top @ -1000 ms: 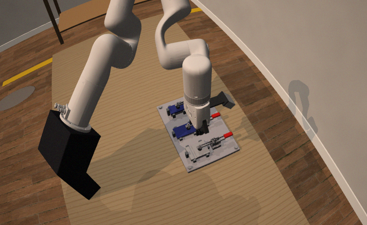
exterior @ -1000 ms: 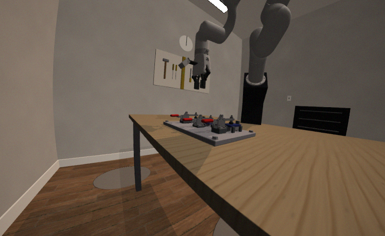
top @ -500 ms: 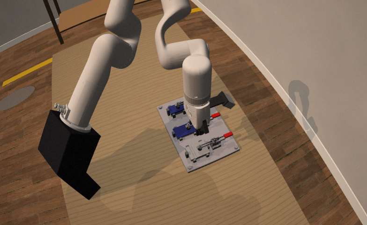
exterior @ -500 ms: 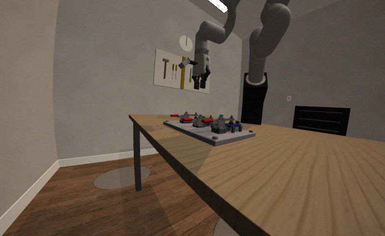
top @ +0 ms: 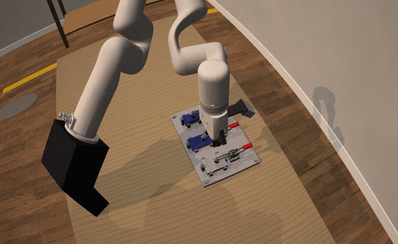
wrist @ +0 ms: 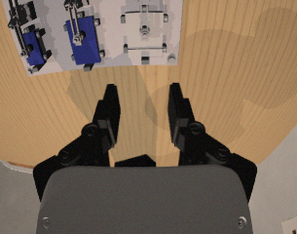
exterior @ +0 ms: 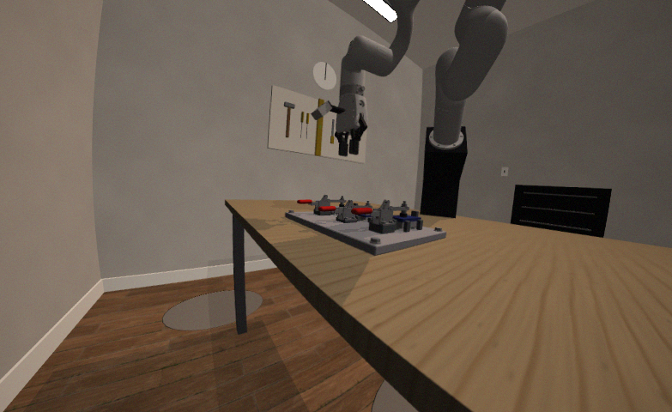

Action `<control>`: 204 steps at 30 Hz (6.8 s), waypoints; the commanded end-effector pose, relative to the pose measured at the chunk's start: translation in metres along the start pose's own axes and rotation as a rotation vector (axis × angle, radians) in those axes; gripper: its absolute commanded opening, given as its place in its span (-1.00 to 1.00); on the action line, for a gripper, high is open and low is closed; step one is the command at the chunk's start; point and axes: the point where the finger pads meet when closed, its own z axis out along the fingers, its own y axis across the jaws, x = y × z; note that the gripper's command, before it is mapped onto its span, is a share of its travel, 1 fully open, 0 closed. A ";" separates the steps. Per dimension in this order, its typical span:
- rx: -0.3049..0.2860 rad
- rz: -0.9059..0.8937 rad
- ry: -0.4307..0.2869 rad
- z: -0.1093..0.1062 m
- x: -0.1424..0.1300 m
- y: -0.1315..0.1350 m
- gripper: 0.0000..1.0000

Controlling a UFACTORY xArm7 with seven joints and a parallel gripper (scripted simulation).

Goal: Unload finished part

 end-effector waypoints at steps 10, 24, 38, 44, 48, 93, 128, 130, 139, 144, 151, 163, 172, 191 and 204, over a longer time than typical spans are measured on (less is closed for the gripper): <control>-0.002 0.000 0.002 -0.001 0.001 0.001 -0.05; -0.002 0.000 0.002 0.000 0.001 0.001 -0.05; -0.002 0.000 0.002 0.050 0.001 0.001 -0.05; -0.002 0.000 0.002 0.058 0.001 0.001 -0.05; -0.002 0.000 0.002 0.059 0.001 0.001 -0.05; -0.002 0.000 0.002 0.060 0.135 0.001 -0.05; -0.002 0.000 0.002 0.132 0.135 0.001 -0.05; -0.002 0.000 0.002 0.132 0.135 0.001 -0.05; -0.002 0.000 0.002 0.132 0.135 0.001 -0.05; -0.002 0.000 0.002 0.133 0.135 0.001 -0.05; -0.002 0.000 0.002 0.143 0.136 0.002 -0.05; -0.002 0.000 0.002 0.159 0.136 0.003 -0.05; -0.002 0.000 0.002 0.159 0.136 0.003 -0.05; -0.002 0.000 0.002 0.159 0.136 0.003 -1.00; -0.002 0.000 0.002 0.159 0.136 0.003 -1.00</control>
